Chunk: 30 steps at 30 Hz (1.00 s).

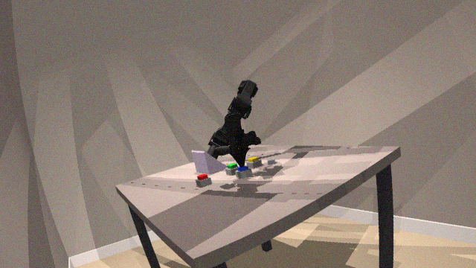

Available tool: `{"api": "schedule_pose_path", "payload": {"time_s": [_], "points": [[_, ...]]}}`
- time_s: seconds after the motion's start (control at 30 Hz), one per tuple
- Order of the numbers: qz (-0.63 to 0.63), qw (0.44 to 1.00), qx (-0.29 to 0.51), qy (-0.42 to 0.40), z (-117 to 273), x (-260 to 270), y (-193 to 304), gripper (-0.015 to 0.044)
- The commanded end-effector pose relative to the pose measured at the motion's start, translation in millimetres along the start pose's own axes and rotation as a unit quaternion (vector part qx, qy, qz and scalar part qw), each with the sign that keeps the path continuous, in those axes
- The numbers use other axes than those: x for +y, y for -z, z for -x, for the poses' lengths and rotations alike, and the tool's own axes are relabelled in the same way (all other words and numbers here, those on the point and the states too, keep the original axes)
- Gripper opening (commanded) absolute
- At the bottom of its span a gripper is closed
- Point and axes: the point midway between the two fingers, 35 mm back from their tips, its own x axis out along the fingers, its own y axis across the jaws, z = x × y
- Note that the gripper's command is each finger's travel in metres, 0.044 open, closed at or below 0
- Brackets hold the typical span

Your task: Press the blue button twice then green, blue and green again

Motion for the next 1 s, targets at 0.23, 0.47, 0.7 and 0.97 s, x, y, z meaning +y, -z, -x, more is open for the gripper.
{"api": "schedule_pose_path", "payload": {"time_s": [0.23,0.47,0.7,0.97], "points": [[-0.003,1.000,0.000,-0.003,-8.1,0.8,1.0,0.0020],[-0.003,1.000,0.000,-0.003,-8.1,0.8,1.0,0.0020],[-0.001,1.000,-0.001,0.000,3.8,-0.3,0.3,0.0020],[-0.003,1.000,0.000,-0.002,28.5,0.2,0.8,0.0020]]}}
